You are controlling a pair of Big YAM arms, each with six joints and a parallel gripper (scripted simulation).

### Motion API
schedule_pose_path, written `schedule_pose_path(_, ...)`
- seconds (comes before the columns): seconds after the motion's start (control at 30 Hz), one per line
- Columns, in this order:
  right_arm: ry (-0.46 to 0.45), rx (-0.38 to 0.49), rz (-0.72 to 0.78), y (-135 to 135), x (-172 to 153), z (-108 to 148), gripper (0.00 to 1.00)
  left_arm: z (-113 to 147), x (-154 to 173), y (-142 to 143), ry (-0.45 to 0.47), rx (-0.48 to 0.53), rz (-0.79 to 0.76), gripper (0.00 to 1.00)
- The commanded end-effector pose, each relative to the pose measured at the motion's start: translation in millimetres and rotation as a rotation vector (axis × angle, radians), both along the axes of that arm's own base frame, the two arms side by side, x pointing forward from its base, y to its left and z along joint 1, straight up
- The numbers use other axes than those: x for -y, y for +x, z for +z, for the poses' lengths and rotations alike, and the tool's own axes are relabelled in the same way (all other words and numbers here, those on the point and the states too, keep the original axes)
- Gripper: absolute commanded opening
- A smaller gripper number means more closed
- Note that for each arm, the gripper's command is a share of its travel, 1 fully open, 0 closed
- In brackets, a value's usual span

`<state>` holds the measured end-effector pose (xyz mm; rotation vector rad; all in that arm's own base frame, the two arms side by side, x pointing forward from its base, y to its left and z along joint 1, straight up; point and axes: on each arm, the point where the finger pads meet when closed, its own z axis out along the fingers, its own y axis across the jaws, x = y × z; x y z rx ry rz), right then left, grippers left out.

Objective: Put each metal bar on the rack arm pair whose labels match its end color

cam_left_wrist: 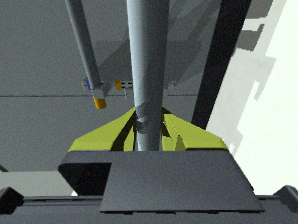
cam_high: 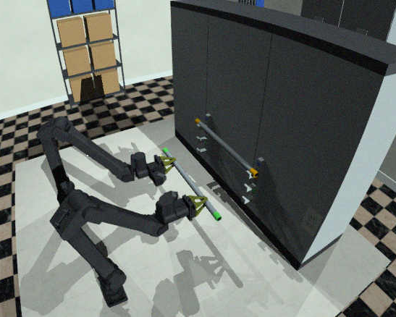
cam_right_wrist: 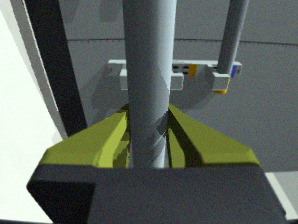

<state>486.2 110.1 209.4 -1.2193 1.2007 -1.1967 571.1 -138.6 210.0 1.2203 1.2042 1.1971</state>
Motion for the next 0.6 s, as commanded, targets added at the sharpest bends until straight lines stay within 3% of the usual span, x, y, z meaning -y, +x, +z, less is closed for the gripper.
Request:
schedule_pose_path(0.0, 0.024, 0.057, -0.012, 20.1, 1.2, 27.9, 0.0, 23.0, -5.8, 21.0, -0.023, 0.042, 0.02, 0.0)
schedule_pose_path(0.57, 0.024, 0.058, -0.012, 45.1, 1.0, 28.9, 0.0, 23.9, -5.7, 46.0, -0.023, 0.043, 0.02, 0.0)
